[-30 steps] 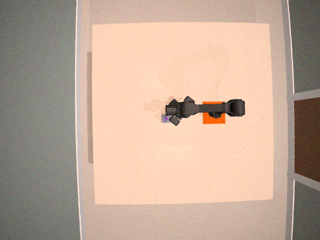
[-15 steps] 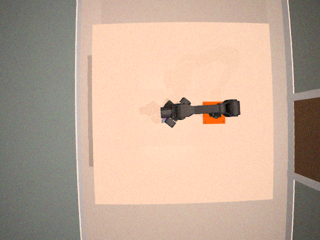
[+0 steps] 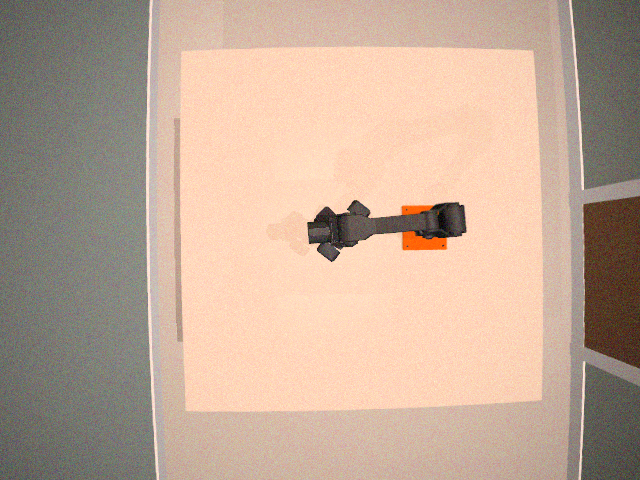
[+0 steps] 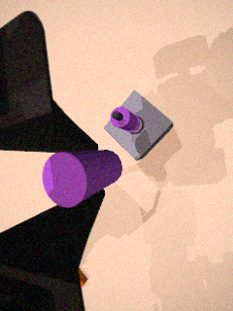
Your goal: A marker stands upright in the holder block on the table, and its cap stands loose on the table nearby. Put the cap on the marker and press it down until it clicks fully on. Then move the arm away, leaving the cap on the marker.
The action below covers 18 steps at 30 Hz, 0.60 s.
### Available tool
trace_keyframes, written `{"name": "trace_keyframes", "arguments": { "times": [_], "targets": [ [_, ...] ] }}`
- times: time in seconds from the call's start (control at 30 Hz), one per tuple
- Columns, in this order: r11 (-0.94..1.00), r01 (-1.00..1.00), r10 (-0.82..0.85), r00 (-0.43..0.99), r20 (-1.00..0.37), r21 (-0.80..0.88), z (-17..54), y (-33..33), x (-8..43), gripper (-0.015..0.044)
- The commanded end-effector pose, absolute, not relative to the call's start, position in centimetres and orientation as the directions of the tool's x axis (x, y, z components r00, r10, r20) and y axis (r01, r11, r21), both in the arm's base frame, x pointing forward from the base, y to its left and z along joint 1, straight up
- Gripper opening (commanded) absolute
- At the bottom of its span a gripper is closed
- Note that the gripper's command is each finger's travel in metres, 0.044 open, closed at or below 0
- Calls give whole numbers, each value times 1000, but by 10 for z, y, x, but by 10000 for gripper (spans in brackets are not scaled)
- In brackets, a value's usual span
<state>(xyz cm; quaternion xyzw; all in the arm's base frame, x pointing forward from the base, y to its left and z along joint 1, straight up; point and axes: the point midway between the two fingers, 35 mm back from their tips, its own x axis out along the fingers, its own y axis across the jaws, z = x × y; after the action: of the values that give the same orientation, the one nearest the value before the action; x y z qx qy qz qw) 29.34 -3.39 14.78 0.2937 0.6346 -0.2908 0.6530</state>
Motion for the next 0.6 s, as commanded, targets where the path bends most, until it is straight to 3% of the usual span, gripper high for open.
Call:
{"name": "trace_keyframes", "arguments": {
  "times": [0.0,0.57],
  "targets": [
    [657,754,-5,22,-1000,13,151,-31,300,0],
    [660,751,-2,23,-1000,16,166,-21,328,0]
  ]
}}
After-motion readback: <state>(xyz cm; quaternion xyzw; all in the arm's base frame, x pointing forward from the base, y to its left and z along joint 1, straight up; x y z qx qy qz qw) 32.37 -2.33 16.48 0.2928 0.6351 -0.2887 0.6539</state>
